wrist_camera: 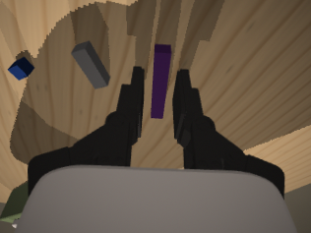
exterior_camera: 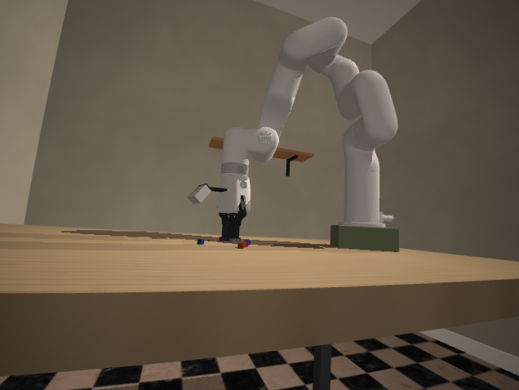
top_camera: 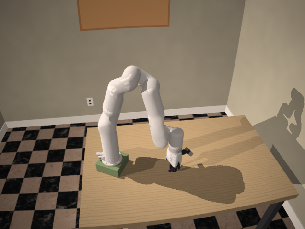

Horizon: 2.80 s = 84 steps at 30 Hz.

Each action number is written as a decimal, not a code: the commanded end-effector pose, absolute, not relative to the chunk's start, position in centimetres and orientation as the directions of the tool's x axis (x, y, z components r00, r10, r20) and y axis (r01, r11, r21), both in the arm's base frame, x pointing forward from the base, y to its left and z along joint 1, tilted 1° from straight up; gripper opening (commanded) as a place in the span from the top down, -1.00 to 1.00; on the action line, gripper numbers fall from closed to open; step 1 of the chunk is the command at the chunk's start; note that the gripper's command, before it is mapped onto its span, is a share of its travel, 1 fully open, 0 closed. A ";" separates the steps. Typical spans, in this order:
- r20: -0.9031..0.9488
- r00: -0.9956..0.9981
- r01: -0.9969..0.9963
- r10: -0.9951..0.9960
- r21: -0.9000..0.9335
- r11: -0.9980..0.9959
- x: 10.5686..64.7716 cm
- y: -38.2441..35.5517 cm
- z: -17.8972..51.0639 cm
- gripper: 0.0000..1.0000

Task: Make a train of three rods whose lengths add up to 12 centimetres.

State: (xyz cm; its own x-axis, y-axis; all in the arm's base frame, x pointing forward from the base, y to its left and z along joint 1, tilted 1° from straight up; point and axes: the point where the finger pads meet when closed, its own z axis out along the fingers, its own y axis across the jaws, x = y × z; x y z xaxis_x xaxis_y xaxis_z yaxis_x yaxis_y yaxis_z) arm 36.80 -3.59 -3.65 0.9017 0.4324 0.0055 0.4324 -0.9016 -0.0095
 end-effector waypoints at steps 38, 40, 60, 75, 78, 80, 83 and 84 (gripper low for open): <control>0.008 0.902 0.432 0.432 -0.008 -0.902 36.9 -3.6 -3.7 0.51; 0.008 0.902 0.432 0.432 -0.008 -0.902 36.9 -3.6 -3.7 0.92; 0.008 0.902 0.432 0.432 -0.008 -0.902 36.9 -3.6 -3.7 0.92; 0.008 0.902 0.432 0.432 -0.008 -0.902 36.9 -3.6 -3.6 0.92; 0.008 0.902 0.432 0.432 -0.008 -0.902 36.9 -3.6 -3.1 0.92; 0.008 0.902 0.432 0.432 -0.008 -0.902 36.9 -3.6 -2.2 0.92; 0.008 0.902 0.432 0.432 -0.008 -0.902 36.9 -3.6 -1.7 0.92; 0.008 0.902 0.432 0.432 -0.008 -0.902 36.9 -3.6 -1.0 0.92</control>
State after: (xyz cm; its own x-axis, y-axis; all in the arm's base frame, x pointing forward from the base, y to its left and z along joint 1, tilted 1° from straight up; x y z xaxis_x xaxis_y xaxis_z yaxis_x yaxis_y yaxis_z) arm 36.83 -3.61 -2.19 0.9017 0.4323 0.0061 0.4324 -0.9016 -0.0092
